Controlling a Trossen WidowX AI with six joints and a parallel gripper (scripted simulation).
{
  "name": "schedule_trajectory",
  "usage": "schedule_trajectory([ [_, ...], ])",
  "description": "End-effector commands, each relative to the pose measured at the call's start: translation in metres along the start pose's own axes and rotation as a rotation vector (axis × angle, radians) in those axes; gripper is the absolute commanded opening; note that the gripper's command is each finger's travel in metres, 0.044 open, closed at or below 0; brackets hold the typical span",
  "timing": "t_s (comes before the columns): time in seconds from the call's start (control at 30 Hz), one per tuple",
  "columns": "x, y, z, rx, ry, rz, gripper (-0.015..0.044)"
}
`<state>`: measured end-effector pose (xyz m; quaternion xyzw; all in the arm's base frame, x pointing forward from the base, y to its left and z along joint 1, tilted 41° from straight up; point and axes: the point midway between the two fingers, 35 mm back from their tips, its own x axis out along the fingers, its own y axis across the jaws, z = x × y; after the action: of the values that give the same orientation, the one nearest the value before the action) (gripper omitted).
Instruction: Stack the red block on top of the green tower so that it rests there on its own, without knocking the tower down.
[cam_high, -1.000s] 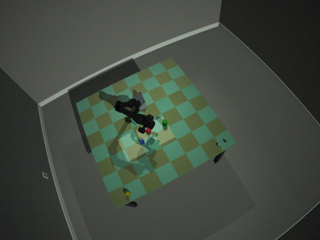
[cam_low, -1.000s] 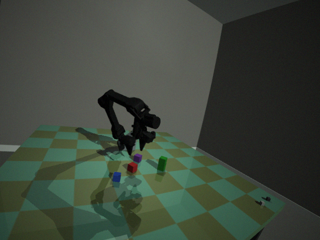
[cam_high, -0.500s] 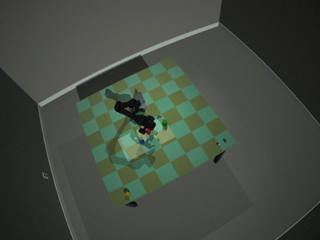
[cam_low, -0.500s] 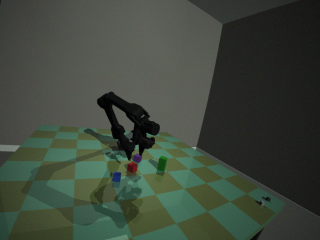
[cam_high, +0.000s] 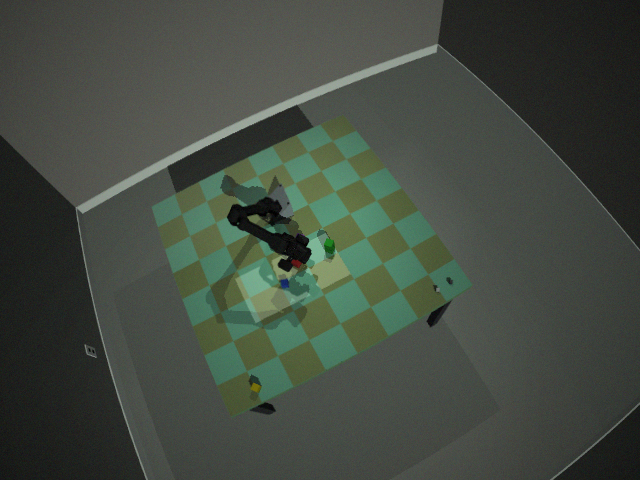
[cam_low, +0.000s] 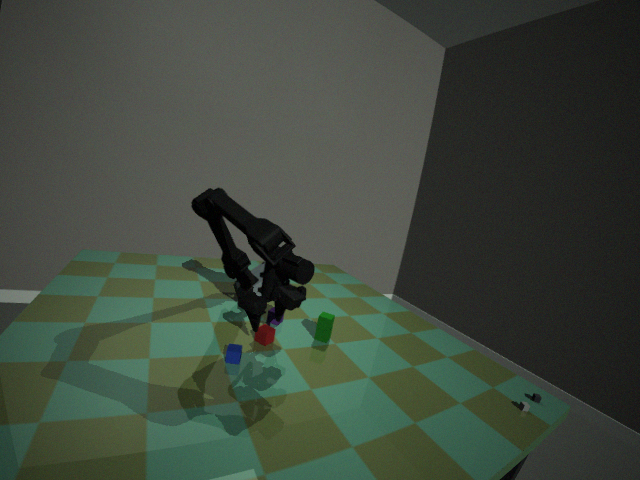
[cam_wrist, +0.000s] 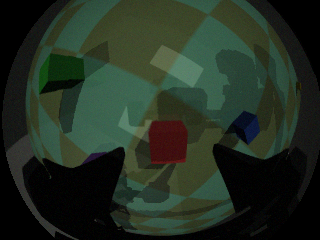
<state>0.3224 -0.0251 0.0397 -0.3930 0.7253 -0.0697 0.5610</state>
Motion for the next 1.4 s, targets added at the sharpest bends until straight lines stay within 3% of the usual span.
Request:
schedule_trajectory([
  [0.0,0.008,0.001,-0.002,-0.009,0.008,-0.002,0.044],
  [0.63,0.039,0.001,-0.003,-0.009,0.009,-0.003,0.044],
  [1.2,0.039,0.001,-0.003,-0.009,0.009,-0.004,0.044],
  [1.37,0.039,0.001,-0.003,-0.009,0.009,-0.004,0.0309],
])
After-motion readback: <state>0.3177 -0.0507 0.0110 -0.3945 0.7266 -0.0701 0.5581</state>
